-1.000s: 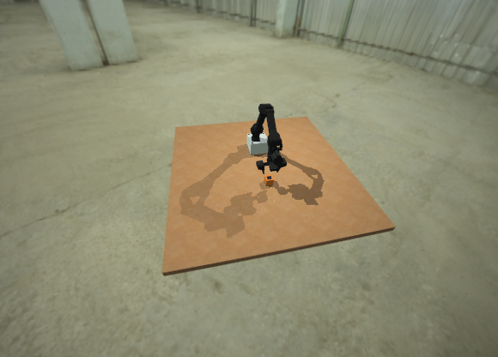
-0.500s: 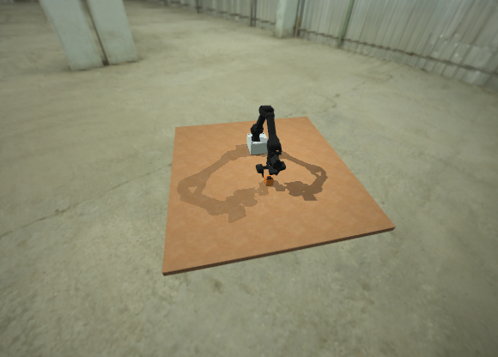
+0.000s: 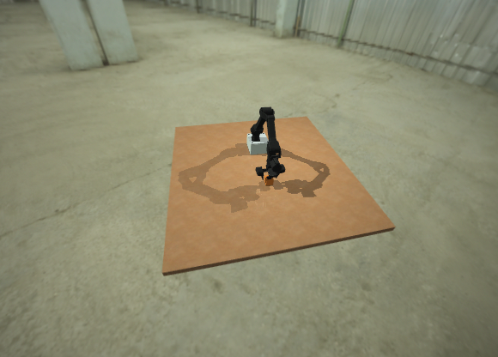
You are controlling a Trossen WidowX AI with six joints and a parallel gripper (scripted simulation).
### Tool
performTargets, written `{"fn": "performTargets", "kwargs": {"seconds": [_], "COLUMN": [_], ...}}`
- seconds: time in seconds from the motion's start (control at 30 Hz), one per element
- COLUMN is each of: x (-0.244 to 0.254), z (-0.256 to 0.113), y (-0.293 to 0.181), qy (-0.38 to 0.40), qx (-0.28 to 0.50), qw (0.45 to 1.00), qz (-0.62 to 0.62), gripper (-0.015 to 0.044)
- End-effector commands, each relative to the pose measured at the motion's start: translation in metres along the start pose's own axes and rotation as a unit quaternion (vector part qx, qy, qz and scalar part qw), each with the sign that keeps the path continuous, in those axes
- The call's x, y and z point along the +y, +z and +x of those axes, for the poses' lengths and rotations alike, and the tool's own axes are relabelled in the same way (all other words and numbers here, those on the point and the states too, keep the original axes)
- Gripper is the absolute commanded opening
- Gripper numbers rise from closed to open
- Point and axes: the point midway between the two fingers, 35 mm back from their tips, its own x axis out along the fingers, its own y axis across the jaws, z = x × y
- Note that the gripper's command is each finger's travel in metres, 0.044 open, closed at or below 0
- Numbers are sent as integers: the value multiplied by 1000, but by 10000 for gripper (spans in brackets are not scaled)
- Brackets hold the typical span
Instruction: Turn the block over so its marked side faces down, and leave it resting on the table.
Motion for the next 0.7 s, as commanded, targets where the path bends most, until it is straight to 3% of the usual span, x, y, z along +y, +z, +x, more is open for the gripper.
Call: {"fn": "performTargets", "kwargs": {"seconds": [0.0,0.17,0.43,0.67], "x": [-1,-1,-1,-1], "z": [10,16,16,16], "y": [-3,-4,-4,-4], "qy": [-2,-2,-2,-2], "qx": [7,7,7,7], "qw": [1000,1000,1000,1000], "qz": [2,2,2,2], "gripper": [440,440,230,183]}}
